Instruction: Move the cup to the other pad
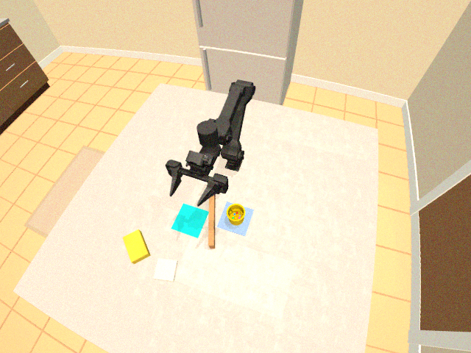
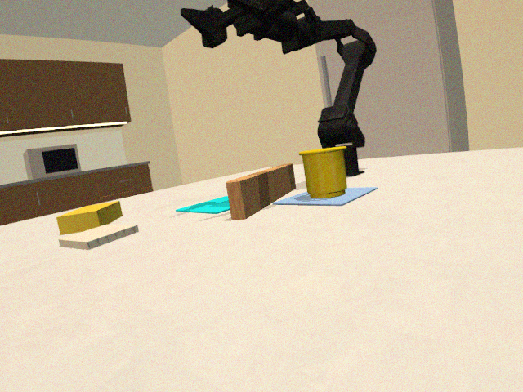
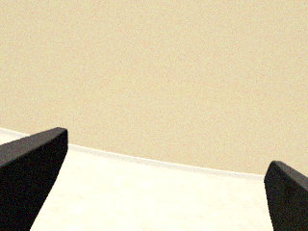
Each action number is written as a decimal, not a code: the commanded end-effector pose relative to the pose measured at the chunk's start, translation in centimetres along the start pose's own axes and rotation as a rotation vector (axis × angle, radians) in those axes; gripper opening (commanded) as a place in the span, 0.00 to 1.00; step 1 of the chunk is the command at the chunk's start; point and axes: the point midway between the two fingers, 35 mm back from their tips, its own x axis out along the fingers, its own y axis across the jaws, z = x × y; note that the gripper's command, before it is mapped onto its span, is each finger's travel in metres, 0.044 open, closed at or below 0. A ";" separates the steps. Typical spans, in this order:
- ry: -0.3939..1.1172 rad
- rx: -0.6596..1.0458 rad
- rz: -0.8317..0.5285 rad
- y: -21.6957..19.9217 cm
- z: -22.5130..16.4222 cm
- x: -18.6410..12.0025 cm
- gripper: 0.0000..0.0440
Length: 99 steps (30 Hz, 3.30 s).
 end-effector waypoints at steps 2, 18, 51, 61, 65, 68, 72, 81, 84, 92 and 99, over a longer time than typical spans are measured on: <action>0.003 0.002 0.005 0.1 0.1 -0.1 0.79; 0.122 0.082 0.050 1.4 -0.1 -0.6 0.18; 0.528 0.470 0.096 6.1 -0.3 -1.4 0.34; 0.677 0.594 0.061 7.6 -0.8 -1.9 0.35; 0.738 0.642 0.039 8.1 -1.0 -2.2 0.36; 0.784 0.675 0.019 8.5 -1.2 -2.5 0.36; 0.845 0.718 -0.012 9.1 -1.6 -2.8 0.36; 0.977 0.796 -0.099 10.0 -2.4 -3.7 0.36; 1.019 0.815 -0.132 10.3 -2.7 -4.0 0.36; 1.122 0.844 -0.229 10.7 -3.7 -4.8 0.35; 1.204 0.840 -0.322 10.6 -5.0 -5.4 0.33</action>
